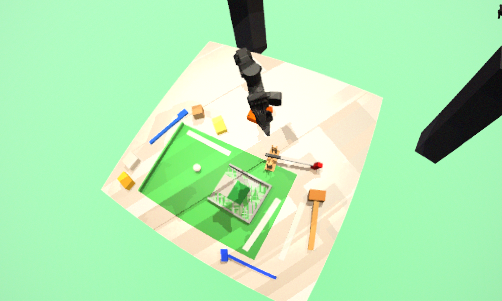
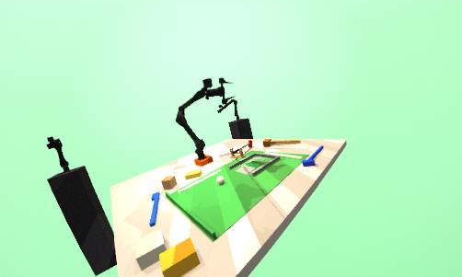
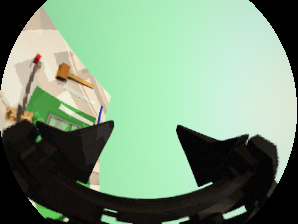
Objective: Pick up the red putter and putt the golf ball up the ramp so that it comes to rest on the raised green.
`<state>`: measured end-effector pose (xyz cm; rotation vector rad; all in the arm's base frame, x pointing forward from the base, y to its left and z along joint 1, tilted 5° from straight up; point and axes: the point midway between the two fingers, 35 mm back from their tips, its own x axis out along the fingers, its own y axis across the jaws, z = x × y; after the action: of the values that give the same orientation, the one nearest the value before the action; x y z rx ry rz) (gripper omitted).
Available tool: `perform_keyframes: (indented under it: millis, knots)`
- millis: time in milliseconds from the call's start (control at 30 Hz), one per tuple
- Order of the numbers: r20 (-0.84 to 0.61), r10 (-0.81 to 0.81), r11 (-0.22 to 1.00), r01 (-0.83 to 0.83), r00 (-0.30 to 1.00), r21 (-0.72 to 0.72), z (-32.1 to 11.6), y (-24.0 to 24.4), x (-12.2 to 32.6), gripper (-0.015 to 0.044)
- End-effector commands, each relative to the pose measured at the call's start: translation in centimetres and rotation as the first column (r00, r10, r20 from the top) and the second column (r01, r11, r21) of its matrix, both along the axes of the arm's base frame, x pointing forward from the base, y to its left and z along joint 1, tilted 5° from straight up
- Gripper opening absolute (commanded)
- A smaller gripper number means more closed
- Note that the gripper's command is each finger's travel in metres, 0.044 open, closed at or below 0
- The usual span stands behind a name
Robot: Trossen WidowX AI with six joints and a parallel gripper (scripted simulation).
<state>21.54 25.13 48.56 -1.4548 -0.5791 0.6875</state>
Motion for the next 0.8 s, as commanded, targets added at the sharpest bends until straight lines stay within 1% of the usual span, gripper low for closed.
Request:
perform_keyframes:
  millis: [0, 133, 267, 367, 467, 600, 767]
  knots:
    - [-0.114, 0.022, 0.997, -0.030, 0.993, -0.075, -4.3, 2.2, 0.9, 0.0440]
    - [-0.211, 0.026, 0.991, -0.052, 0.977, -0.120, -7.6, 3.6, 1.3, 0.0440]
    - [-0.400, 0.006, 0.975, -0.094, 0.916, -0.202, -14.1, 5.8, 1.4, 0.0440]
    - [-0.506, -0.027, 0.960, -0.118, 0.862, -0.252, -18.1, 6.7, 1.1, 0.0440]
    - [-0.617, -0.086, 0.938, -0.144, 0.782, -0.314, -22.8, 7.2, 0.4, 0.0440]
    - [-0.736, -0.204, 0.897, -0.179, 0.645, -0.405, -29.3, 7.0, -1.0, 0.0440]
    - [-0.805, -0.388, 0.824, -0.221, 0.449, -0.521, -36.5, 5.4, -3.6, 0.0440]
